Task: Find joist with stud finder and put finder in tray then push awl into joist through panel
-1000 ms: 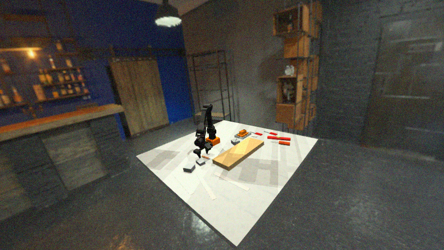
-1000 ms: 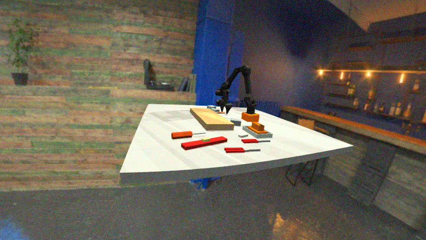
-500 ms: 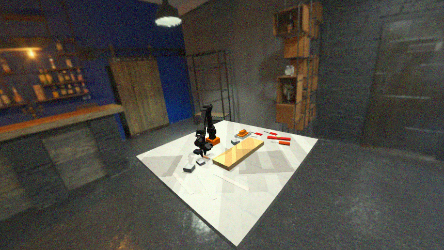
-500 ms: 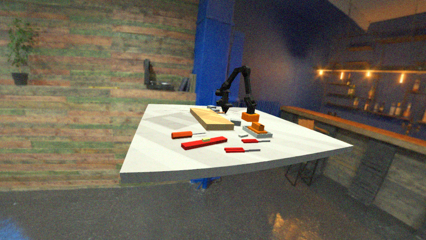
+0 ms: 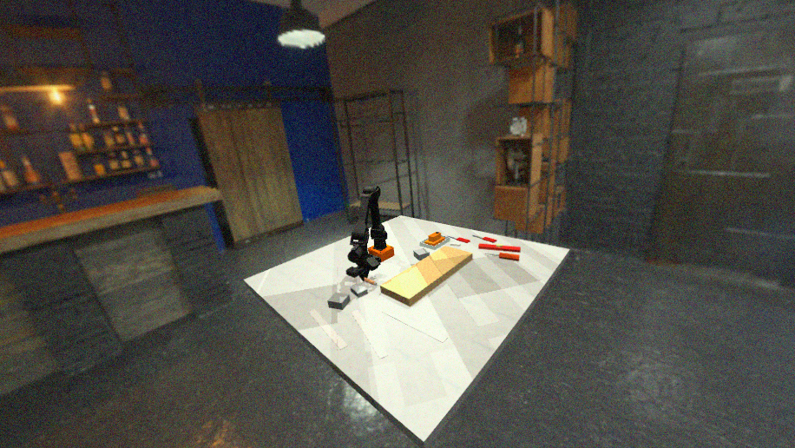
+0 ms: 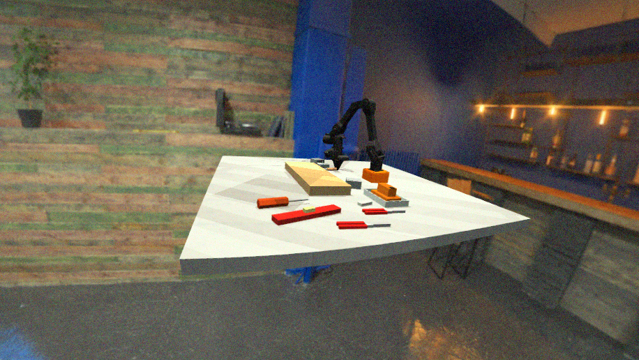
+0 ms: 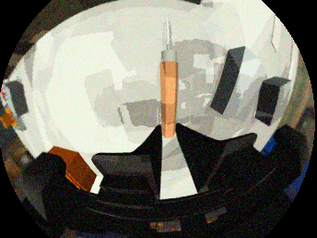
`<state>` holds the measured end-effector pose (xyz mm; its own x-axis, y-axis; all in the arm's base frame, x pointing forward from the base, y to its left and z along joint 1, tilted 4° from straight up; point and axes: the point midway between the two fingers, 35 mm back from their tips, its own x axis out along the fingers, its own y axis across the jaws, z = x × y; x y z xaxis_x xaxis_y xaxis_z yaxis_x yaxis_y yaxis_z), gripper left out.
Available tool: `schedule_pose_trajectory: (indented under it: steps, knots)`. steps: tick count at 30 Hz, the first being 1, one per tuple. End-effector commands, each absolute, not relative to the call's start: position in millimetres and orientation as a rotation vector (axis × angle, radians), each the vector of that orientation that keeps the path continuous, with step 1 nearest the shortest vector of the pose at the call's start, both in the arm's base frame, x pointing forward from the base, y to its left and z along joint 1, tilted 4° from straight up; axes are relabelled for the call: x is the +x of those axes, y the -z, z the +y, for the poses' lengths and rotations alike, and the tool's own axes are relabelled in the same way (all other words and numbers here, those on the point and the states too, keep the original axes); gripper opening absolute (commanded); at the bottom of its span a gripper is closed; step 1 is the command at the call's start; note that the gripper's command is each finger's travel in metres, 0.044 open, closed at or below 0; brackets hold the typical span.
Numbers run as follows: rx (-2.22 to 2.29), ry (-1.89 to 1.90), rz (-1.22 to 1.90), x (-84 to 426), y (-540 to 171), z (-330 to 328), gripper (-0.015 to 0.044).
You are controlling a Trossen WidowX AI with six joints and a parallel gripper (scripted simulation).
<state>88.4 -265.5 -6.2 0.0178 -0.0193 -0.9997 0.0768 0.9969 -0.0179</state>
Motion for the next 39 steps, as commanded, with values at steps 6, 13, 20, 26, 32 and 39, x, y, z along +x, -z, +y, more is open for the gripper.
schedule_pose_trajectory:
  steps: [6,13,20,26,32,39]
  knots:
    - [0.045,0.082,1.554,86,-40,-272,0.0]
    - [0.045,0.082,1.554,81,-90,-268,0.0]
    - [0.045,0.082,1.554,78,-115,-263,0.0]
    - [0.102,0.163,1.516,82,-114,-266,0.0]
    - [0.242,0.342,1.412,92,-114,-274,0.0]
    - [0.412,0.523,1.268,103,-115,-282,0.0]
